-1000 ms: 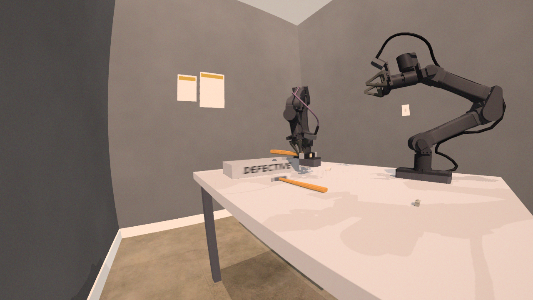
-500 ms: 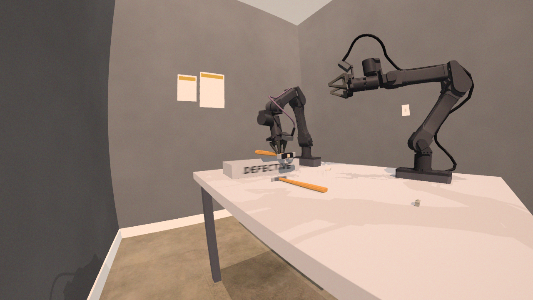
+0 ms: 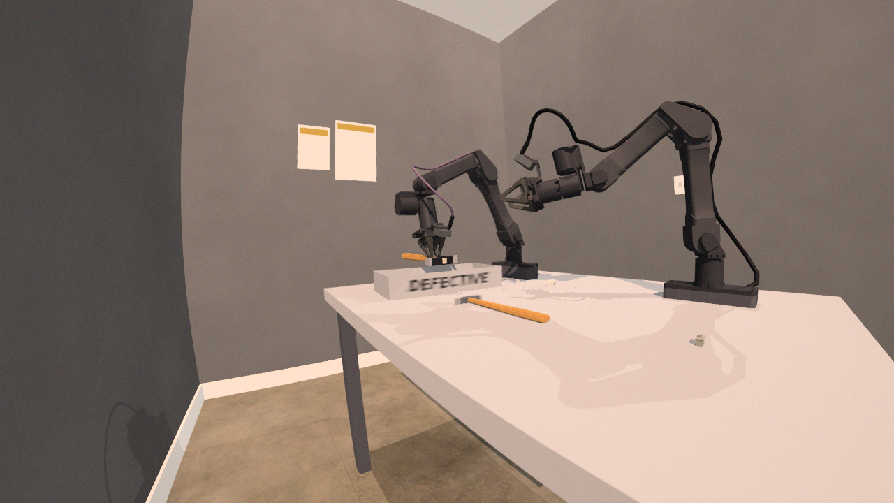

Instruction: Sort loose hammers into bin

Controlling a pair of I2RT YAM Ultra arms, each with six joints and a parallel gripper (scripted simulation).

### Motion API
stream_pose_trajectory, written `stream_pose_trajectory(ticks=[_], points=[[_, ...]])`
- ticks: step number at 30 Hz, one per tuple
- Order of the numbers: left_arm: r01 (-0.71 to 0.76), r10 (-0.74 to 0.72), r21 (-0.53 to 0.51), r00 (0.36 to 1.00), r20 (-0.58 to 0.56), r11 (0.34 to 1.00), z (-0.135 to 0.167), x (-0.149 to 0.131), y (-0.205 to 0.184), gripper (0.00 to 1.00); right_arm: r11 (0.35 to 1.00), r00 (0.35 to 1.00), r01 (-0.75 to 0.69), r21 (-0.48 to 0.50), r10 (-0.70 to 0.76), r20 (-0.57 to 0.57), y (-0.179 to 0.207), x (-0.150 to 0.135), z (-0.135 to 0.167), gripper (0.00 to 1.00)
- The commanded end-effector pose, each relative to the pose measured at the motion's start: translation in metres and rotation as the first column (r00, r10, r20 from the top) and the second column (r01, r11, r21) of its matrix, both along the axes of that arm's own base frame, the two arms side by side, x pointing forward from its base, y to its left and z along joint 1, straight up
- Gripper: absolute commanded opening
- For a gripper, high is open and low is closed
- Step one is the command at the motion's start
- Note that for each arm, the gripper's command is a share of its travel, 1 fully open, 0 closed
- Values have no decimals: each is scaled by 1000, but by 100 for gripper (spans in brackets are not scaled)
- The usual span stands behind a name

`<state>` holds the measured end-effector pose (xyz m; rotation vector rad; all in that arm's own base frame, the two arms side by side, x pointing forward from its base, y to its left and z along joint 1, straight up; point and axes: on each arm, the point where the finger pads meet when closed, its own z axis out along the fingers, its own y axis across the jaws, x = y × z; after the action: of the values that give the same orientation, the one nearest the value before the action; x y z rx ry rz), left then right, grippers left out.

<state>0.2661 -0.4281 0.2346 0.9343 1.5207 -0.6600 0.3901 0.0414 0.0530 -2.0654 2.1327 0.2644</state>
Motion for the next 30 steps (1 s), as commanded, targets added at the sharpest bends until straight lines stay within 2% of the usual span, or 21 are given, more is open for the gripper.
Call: stream_pose_trajectory(ticks=[1,22,26,30], points=[[1,1,-60,1000,26,998,3,15,-20,100,998,999,-47,32,47,7,-17,13,17,15],[0,1,-55,1000,23,998,3,14,-19,100,1000,999,9,18,-10,36,-37,34,21,15],[0,1,-42,1000,23,999,-2,12,-18,100,985,984,168,24,-169,48,-38,40,19,15],[0,1,-42,1000,23,999,-2,12,-18,100,931,930,364,24,-365,46,-38,40,19,15]])
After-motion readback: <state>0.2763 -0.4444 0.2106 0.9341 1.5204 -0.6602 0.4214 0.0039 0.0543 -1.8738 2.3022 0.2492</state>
